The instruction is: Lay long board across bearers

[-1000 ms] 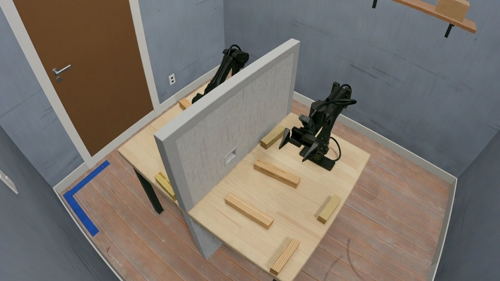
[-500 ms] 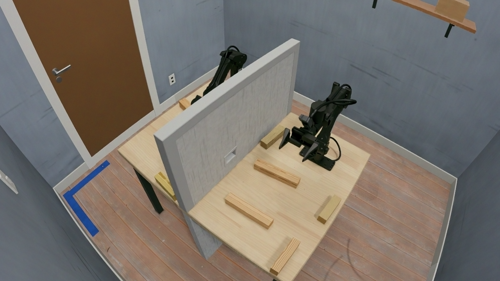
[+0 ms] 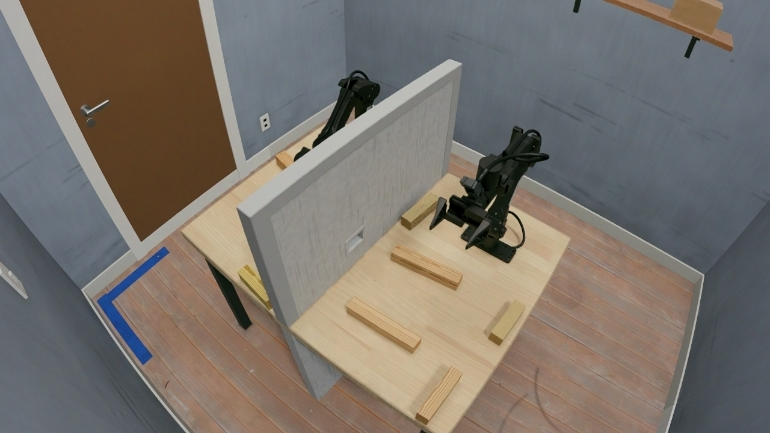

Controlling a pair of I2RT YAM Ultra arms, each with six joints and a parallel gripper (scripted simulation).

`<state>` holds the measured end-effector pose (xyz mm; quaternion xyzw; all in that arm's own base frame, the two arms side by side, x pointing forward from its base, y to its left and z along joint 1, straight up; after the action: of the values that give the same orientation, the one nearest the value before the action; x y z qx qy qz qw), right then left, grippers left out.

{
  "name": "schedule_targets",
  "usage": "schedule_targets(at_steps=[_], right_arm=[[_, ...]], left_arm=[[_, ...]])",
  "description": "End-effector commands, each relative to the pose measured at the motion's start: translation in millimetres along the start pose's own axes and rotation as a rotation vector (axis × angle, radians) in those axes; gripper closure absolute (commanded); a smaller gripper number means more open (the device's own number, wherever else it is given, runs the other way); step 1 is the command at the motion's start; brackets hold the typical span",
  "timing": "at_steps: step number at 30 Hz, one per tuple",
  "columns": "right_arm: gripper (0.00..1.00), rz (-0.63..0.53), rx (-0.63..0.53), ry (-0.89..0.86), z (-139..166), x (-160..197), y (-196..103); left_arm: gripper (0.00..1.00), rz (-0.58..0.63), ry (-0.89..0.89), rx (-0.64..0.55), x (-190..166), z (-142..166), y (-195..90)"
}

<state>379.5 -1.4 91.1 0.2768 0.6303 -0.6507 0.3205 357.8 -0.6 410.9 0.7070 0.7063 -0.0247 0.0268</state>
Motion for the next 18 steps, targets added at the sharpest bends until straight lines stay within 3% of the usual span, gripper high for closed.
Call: schedule_targets(at_steps=[1,3,18], right_arm=[[1.0,0.129,0.008,0.01,1,-32,-11],[1.0,0.162,0.009,0.009,2,-47,-13],[1.0,0.111,0.007,0.01,1,-29,-10]], left_arm=[[0.0,-0.007,-0.011,-0.067,1,-29,-14],[0.0,-0.007,-0.011,-0.067,1,-29,-14],[0.0,-0.007,-0.011,-0.067,1,-29,-14]])
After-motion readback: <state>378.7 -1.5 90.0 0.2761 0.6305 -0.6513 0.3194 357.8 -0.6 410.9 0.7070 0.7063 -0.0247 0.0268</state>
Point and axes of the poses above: on each arm, the point where the finger pads meet when closed, its own y axis out along the fingers, its own x axis across the jaws, z = x × y, the point moved 2 cm from there along -y, back along the fingers, and after that the axes turned 4 degrees about -y, right-handed, at the moved point
